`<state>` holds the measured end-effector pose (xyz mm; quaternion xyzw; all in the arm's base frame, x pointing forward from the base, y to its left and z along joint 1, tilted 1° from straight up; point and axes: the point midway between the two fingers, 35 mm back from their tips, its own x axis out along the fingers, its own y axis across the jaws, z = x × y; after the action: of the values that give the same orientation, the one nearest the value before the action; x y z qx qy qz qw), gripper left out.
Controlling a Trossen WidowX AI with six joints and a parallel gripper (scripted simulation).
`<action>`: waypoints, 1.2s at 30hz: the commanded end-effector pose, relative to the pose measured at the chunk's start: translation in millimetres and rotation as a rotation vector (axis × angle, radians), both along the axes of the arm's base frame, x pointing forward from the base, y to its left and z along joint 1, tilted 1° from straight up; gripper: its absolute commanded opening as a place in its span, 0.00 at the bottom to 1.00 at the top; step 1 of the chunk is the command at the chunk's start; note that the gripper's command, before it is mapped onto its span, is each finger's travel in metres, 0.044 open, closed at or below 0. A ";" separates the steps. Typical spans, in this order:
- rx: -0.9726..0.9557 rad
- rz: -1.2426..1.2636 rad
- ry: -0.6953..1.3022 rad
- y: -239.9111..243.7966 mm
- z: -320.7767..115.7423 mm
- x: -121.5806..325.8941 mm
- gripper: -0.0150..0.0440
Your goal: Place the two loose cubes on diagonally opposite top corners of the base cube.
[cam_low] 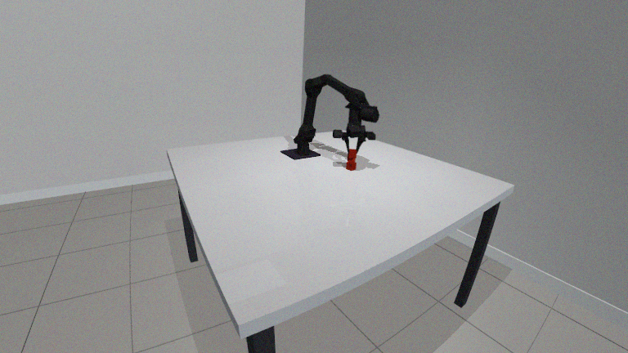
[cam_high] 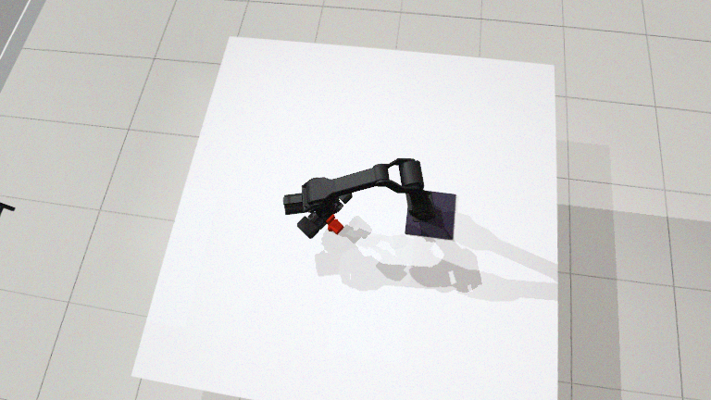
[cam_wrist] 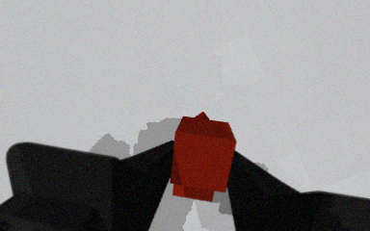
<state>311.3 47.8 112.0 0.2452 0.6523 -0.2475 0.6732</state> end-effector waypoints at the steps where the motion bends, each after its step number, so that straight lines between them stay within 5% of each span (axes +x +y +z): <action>1: -0.003 0.002 0.000 -0.6 -4.7 0.8 0.43; 36: 0.007 -0.014 0.003 -1.0 -30.4 2.6 0.43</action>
<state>313.7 46.2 81.8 0.2483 0.6526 -0.2502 0.6707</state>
